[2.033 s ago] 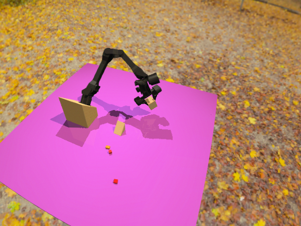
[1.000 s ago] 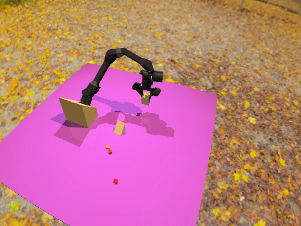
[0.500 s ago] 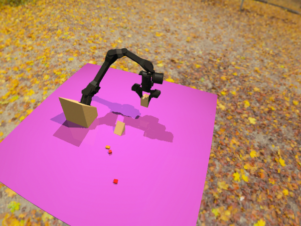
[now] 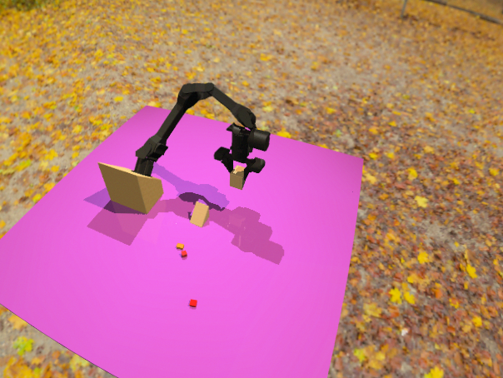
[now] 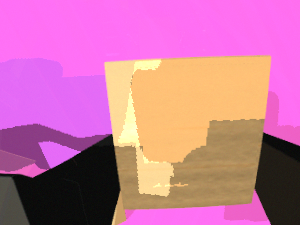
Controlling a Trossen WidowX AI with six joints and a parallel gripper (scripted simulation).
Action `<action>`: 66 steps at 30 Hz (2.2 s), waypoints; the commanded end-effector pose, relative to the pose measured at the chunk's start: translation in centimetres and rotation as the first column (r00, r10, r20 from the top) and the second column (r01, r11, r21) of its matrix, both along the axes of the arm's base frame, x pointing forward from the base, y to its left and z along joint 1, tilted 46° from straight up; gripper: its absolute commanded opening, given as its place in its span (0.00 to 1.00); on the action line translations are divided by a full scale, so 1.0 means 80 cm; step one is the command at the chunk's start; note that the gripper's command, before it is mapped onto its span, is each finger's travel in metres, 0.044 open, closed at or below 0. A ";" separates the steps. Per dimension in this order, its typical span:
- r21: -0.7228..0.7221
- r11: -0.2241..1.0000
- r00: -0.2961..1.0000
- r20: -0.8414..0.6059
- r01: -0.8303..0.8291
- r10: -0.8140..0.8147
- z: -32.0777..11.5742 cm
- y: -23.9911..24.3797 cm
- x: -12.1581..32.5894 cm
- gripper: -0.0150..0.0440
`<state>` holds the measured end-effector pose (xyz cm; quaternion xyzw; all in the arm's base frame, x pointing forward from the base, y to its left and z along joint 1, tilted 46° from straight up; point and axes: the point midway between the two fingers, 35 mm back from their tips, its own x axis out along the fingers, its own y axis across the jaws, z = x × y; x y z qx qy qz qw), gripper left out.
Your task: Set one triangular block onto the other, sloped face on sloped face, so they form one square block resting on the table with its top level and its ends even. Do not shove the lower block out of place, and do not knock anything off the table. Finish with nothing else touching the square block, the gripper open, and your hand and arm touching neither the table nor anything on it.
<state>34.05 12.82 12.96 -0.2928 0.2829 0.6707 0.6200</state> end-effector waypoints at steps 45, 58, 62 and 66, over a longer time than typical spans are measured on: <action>0.025 0.999 0.999 -0.017 -0.027 0.027 -0.159 -0.236 -0.064 0.25; 0.045 0.998 0.999 -0.009 -0.033 0.033 -0.179 -0.232 -0.079 0.25; 0.045 0.998 0.999 -0.009 -0.032 0.033 -0.188 -0.209 -0.081 0.25; 0.047 0.998 0.999 -0.009 -0.032 0.033 -0.196 -0.186 -0.084 0.25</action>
